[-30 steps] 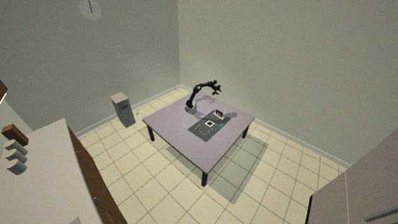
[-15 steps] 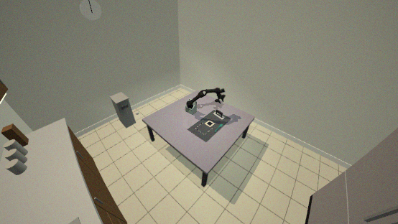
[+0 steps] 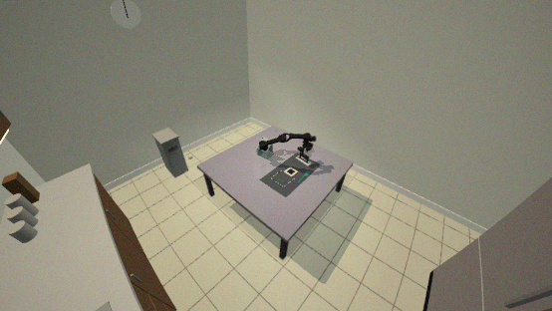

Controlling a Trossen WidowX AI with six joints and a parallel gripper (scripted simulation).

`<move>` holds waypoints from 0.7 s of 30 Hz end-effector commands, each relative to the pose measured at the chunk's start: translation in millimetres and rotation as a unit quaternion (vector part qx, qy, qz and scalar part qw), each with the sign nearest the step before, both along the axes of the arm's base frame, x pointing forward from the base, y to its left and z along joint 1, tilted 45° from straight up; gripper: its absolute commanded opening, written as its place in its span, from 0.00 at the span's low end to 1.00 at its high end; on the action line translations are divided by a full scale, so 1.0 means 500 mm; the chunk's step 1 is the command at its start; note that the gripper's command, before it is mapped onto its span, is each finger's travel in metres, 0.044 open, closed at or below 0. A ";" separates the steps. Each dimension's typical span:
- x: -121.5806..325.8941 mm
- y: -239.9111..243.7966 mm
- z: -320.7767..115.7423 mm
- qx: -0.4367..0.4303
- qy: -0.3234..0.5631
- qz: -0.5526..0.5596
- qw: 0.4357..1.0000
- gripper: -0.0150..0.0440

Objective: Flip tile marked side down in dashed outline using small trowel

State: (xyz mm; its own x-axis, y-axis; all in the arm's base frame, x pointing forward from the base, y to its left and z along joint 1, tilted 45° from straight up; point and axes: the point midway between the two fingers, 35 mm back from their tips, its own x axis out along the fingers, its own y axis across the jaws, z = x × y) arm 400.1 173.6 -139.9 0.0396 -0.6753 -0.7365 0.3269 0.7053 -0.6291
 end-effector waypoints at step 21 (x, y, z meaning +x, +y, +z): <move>-0.005 -0.039 -0.044 -0.013 0.033 0.024 0.999 0.71</move>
